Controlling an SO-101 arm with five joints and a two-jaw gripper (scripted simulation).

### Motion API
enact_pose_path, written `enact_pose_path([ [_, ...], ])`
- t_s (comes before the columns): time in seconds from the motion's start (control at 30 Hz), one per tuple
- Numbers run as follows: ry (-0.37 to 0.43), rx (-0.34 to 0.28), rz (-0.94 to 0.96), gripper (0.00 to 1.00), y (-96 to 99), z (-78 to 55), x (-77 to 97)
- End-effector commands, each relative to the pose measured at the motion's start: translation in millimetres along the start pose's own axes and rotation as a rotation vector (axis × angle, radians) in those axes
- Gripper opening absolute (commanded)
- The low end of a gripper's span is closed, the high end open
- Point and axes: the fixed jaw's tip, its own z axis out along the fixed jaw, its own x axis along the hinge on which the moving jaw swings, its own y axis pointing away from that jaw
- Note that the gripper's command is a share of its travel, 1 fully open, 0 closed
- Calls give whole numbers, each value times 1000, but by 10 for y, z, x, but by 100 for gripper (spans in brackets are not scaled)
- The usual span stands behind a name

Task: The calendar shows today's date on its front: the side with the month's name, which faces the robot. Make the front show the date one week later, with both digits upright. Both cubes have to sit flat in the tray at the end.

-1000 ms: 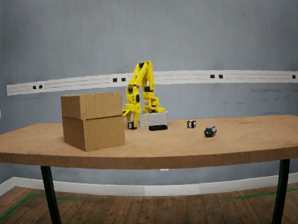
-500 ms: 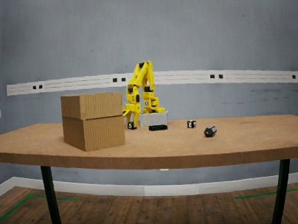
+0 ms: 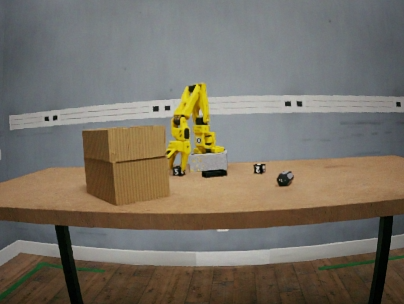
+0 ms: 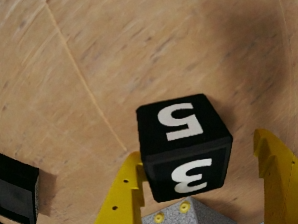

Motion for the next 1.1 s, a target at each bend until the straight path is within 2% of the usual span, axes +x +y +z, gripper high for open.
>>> enact_pose_path([
  [0.0, 21, -3, -6, 33, 23, 28, 49],
  [0.53, 21, -3, -6, 36, 22, -3, 40],
  [0.67, 21, -3, -6, 36, 21, -88, 20],
  [0.83, 21, -3, -6, 36, 19, -258, 1],
  [0.9, 21, -3, -6, 36, 19, -258, 1],
  [1.07, 21, -3, -6, 36, 19, -434, 9],
])
